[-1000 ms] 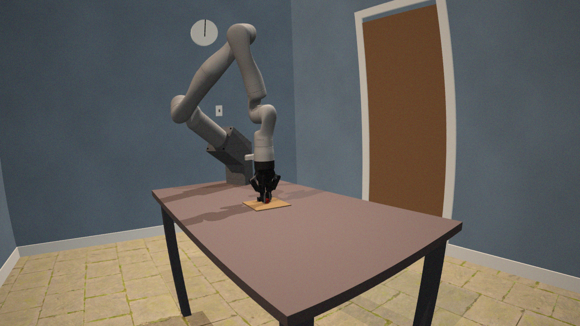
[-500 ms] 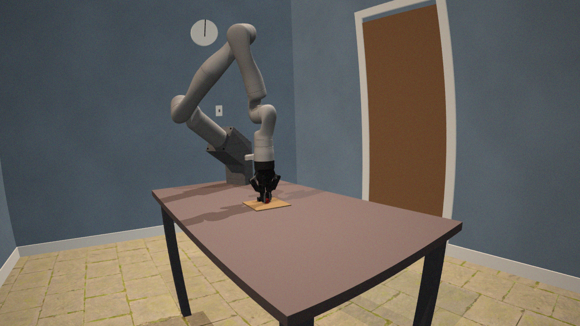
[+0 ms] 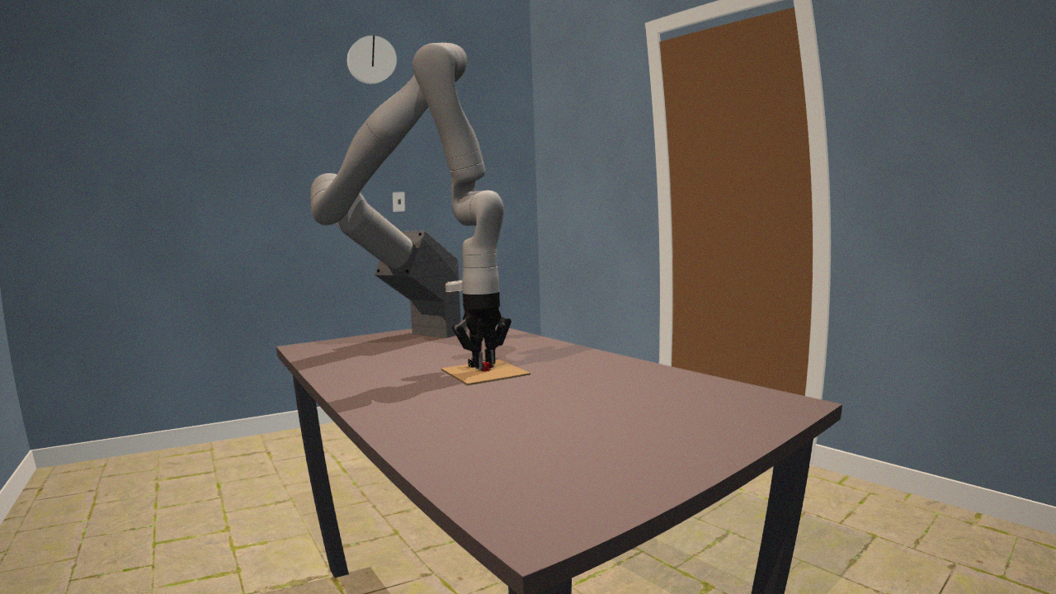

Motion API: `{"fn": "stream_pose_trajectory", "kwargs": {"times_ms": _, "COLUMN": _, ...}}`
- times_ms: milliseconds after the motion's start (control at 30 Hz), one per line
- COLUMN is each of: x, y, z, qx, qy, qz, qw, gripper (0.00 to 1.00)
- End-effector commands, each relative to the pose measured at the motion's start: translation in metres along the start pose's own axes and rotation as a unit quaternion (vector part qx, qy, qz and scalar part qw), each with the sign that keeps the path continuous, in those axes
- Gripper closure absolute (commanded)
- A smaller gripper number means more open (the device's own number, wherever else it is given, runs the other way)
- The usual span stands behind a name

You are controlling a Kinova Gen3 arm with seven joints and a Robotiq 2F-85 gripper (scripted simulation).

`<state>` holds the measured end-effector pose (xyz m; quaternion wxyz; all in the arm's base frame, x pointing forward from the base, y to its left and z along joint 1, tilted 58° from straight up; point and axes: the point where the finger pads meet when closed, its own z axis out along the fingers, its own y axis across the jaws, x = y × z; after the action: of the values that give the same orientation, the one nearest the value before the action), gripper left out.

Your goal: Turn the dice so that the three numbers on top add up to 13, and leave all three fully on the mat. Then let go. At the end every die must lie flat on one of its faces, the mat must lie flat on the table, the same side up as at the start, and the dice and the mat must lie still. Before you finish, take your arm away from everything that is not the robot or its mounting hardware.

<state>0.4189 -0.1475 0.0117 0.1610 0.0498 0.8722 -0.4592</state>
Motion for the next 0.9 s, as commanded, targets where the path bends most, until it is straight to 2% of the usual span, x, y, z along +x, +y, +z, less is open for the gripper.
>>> {"fn": "stream_pose_trajectory", "kwargs": {"times_ms": 0, "x": 0.0, "y": 0.0, "z": 0.0, "qx": 0.0, "qy": -0.001, "qz": 0.006, "qw": 1.0, "gripper": 0.73}}
{"fn": "stream_pose_trajectory", "kwargs": {"times_ms": 67, "x": 0.0, "y": 0.0, "z": 0.0, "qx": 0.0, "qy": -0.001, "qz": 0.006, "qw": 1.0, "gripper": 0.73}}
{"fn": "stream_pose_trajectory", "kwargs": {"times_ms": 100, "x": 0.0, "y": 0.0, "z": 0.0, "qx": 0.0, "qy": -0.001, "qz": 0.006, "qw": 1.0, "gripper": 0.69}}
{"fn": "stream_pose_trajectory", "kwargs": {"times_ms": 567, "x": 0.0, "y": 0.0, "z": -0.002, "qx": 0.0, "qy": -0.001, "qz": 0.006, "qw": 1.0, "gripper": 0.69}}
{"fn": "stream_pose_trajectory", "kwargs": {"times_ms": 700, "x": 0.0, "y": 0.0, "z": -0.009, "qx": 0.0, "qy": -0.001, "qz": 0.006, "qw": 1.0, "gripper": 0.69}}
{"fn": "stream_pose_trajectory", "kwargs": {"times_ms": 867, "x": 0.0, "y": 0.0, "z": -0.028, "qx": 0.0, "qy": -0.001, "qz": 0.006, "qw": 1.0, "gripper": 0.69}}
